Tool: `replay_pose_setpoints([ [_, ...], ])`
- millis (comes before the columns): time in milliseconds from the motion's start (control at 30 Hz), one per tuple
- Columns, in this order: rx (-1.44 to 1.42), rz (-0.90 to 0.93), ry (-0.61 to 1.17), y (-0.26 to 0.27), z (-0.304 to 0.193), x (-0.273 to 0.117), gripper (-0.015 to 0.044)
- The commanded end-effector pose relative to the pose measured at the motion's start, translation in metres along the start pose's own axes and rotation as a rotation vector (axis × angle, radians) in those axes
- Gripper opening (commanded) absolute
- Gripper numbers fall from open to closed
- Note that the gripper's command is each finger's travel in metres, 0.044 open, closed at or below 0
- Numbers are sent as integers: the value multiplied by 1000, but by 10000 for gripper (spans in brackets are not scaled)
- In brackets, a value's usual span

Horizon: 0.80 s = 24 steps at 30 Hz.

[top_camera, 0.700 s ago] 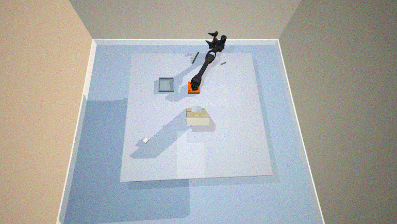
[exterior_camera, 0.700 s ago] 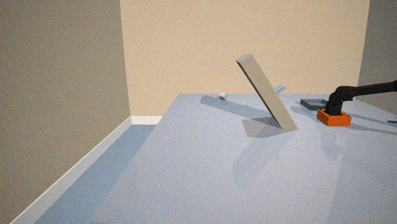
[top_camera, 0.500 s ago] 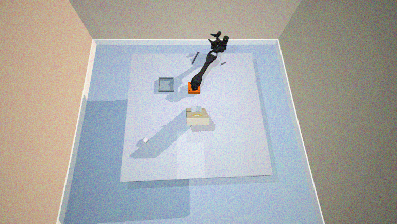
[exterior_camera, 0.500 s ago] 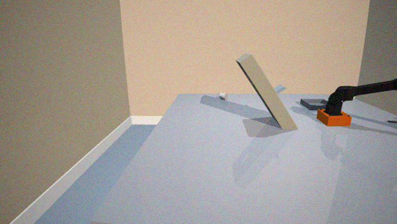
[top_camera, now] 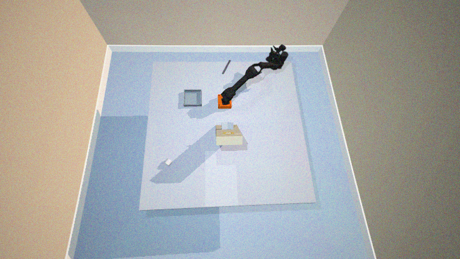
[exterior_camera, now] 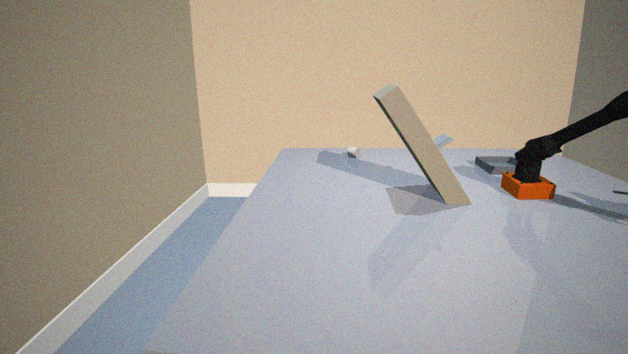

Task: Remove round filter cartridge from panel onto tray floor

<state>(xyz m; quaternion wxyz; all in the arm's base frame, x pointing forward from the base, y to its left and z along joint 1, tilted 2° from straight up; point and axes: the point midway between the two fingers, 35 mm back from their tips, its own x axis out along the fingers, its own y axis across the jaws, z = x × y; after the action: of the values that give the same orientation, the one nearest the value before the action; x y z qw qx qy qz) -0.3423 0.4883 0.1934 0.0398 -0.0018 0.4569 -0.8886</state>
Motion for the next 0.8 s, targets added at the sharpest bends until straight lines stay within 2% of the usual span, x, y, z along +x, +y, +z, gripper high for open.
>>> replay_pose_setpoints([
  [0,86,-82,131,-23,-13,-53,95],
  [400,346,-433,550,-74,-14,-265,95],
  [767,576,-840,883,-61,45,-453,95],
])
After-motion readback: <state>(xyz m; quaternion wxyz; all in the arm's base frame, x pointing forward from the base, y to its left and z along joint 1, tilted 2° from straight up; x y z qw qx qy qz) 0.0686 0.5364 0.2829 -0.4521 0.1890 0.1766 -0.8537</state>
